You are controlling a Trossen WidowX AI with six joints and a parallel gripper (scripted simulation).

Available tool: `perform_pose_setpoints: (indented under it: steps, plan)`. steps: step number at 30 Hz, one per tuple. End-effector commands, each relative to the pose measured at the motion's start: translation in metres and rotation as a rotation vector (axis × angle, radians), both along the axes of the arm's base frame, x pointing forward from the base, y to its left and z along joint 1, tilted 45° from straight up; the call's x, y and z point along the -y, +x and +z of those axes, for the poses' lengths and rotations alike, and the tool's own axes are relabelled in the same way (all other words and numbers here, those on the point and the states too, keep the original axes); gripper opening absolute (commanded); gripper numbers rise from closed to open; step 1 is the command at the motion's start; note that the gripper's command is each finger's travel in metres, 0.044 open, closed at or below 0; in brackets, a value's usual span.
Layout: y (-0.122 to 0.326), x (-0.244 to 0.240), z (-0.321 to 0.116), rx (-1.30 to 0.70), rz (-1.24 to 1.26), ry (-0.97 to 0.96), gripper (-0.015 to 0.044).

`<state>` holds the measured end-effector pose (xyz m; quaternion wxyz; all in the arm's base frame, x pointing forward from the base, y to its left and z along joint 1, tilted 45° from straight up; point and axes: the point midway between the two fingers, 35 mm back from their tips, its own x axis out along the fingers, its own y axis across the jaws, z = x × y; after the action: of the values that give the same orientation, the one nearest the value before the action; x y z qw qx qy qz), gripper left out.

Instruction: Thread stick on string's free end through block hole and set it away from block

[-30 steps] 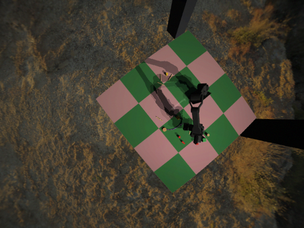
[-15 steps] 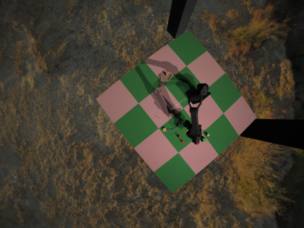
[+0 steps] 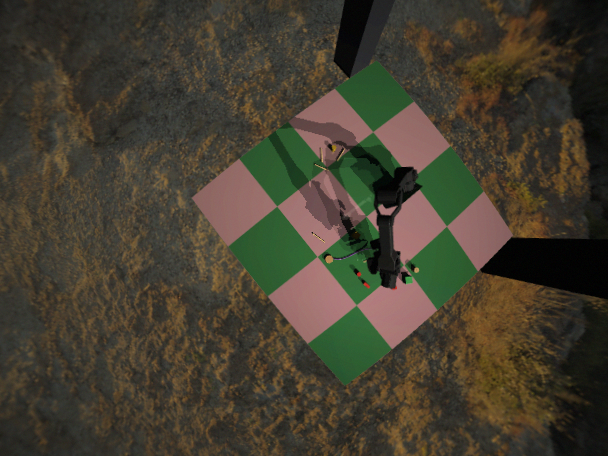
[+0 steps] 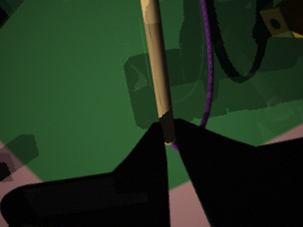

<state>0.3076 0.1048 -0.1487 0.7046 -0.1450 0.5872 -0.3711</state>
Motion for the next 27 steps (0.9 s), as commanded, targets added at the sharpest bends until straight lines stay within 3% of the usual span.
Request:
perform_pose_setpoints:
  steps: [1, 27]
  plan:
    - [0.005, 0.002, 0.001, 0.113, -0.116, 0.001, 0.0]
    - [0.024, 0.006, 0.005, 0.713, -0.731, 0.029, 0.0]
